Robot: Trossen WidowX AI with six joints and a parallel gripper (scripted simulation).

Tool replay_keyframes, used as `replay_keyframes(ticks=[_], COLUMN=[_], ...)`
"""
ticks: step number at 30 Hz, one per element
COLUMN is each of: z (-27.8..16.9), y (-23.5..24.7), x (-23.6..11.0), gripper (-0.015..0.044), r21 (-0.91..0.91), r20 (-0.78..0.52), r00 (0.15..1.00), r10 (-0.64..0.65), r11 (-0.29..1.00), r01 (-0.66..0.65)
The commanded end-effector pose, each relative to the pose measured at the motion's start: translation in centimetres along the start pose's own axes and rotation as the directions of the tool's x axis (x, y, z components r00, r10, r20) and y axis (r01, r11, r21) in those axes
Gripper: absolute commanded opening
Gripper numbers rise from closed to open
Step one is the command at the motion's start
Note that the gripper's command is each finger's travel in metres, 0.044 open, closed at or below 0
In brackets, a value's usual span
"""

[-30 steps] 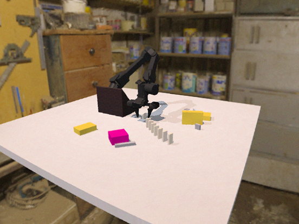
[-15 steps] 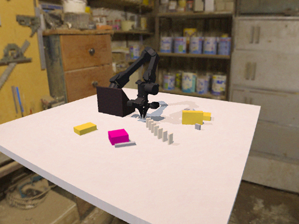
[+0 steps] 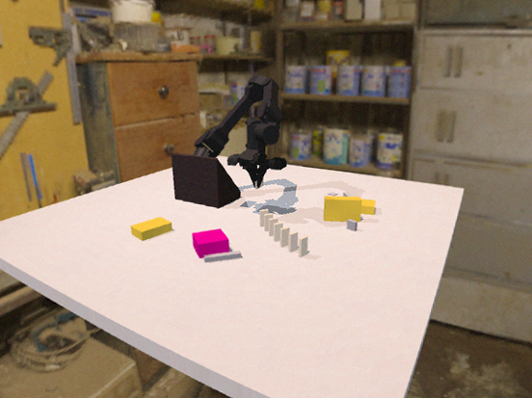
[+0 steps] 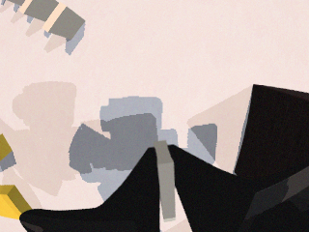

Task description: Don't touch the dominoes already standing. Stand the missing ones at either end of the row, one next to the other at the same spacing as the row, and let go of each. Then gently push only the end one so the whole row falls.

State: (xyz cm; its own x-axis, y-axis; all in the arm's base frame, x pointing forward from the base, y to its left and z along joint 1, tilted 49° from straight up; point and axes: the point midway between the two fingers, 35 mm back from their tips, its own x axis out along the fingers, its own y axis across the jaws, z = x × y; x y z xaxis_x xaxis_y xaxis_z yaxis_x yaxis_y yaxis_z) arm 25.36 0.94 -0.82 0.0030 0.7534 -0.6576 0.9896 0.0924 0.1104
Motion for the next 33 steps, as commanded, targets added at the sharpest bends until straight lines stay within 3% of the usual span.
replay_keyframes(ticks=[1,4,10,13,16,20,22,33], z=[0.0,0.1,-0.1,-3.2,-7.4,-12.8,-13.8,-13.8], y=[0.5,0.7,0.8,1.7,2.5,2.4,2.3,2.3], x=[-5.7,-7.6,-7.6,-7.7,-7.7,-7.6,-7.6,-7.6], gripper=[0.0021,0.0021,0.0021,0.0021,0.0021,0.0021,0.0021,0.0021], r21=[-0.007,0.005,-0.015,-0.303,-0.644,-0.926,-0.957,-0.958], r20=[0.004,0.005,0.005,0.012,0.013,0.002,-0.002,-0.002], r00=[1.0,1.0,1.0,1.0,1.0,1.0,1.0,1.0], r10=[0.001,0.001,0.001,0.001,0.001,0.001,0.0,0.0], r11=[1.0,1.0,1.0,0.953,0.765,0.377,0.289,0.287], r01=[-0.001,-0.001,0.0,0.003,0.007,0.001,-0.002,-0.002])
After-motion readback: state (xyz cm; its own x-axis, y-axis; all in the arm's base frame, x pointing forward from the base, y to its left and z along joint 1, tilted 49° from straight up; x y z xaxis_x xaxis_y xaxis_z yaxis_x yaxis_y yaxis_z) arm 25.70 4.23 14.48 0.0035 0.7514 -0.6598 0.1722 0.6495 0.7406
